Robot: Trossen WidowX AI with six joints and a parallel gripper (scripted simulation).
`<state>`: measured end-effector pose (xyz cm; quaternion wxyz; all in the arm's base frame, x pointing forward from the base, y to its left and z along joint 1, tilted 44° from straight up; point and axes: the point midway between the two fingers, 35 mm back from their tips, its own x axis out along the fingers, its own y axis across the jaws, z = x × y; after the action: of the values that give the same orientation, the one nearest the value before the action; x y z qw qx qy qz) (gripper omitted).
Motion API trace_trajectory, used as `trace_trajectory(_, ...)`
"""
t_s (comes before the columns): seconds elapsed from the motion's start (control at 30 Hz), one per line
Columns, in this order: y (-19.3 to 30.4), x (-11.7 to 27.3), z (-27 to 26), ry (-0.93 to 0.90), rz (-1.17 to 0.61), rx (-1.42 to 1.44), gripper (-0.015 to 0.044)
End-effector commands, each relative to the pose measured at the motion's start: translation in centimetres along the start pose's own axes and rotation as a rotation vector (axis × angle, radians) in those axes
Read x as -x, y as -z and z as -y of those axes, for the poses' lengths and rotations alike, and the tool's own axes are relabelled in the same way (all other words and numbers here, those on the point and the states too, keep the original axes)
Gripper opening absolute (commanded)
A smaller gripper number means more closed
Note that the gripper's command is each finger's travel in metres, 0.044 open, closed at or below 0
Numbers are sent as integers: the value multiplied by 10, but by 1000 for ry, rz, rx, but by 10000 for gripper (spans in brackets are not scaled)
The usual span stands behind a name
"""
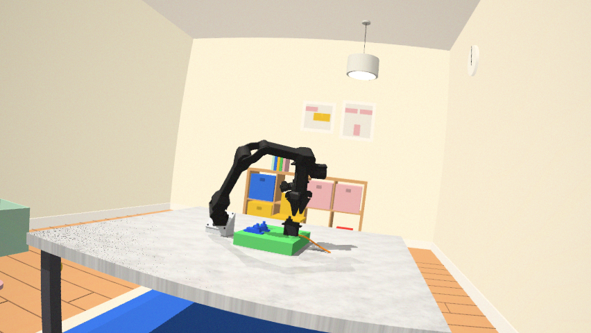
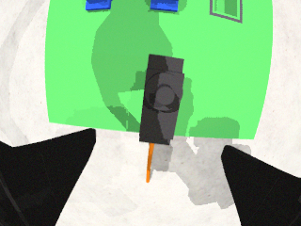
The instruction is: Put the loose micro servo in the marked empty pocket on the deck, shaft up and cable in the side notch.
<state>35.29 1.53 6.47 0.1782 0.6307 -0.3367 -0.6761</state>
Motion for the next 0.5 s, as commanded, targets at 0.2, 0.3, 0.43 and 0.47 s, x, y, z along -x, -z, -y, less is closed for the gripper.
trace_trajectory(0.2, -2, -22, -2, -8, 9, 5, 440)
trace_trajectory(0.3, -2, -25, -2, -8, 8, 5, 440)
trace_trajectory(0.43, -2, -32, -2, -8, 8, 5, 440)
trace_trajectory(0.47, -2, -33, -2, -8, 8, 5, 440)
